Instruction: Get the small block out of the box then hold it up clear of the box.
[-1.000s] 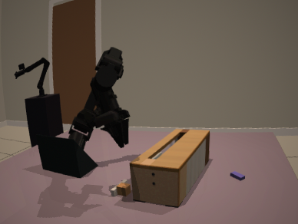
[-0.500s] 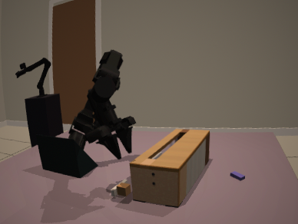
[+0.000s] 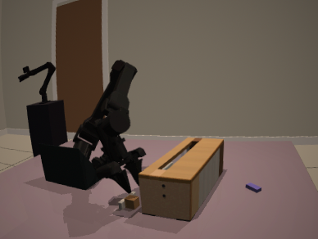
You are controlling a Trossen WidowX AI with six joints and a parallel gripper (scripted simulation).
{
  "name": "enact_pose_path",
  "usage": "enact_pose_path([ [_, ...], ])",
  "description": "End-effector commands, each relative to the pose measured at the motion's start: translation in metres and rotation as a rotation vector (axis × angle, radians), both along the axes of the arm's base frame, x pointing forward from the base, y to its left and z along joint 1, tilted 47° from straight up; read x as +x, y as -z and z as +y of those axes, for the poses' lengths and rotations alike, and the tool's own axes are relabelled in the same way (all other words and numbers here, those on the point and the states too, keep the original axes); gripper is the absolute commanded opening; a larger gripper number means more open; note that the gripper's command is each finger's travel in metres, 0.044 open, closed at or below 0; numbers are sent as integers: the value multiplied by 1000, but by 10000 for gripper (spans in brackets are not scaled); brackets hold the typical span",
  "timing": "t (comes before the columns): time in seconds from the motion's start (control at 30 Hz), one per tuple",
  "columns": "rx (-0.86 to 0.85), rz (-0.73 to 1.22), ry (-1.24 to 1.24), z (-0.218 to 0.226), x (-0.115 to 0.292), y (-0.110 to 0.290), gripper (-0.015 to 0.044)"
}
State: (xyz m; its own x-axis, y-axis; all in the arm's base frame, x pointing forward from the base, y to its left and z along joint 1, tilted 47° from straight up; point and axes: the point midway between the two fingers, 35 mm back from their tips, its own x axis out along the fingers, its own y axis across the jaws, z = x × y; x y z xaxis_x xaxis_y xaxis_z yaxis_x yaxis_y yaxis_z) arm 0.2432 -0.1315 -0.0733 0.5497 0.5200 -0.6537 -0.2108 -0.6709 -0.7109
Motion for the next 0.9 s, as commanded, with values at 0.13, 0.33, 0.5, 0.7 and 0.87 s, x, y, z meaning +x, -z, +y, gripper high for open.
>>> enact_pose_path([
  [0.13,16,11,0,13,1,11,285],
  [0.33,16,11,0,19,3,18,285],
  [0.5,17,10,0,25,4,23,285],
  [0.7,18,9,0,32,5,29,285],
  [0.87,20,9,0,38,6,34,285],
])
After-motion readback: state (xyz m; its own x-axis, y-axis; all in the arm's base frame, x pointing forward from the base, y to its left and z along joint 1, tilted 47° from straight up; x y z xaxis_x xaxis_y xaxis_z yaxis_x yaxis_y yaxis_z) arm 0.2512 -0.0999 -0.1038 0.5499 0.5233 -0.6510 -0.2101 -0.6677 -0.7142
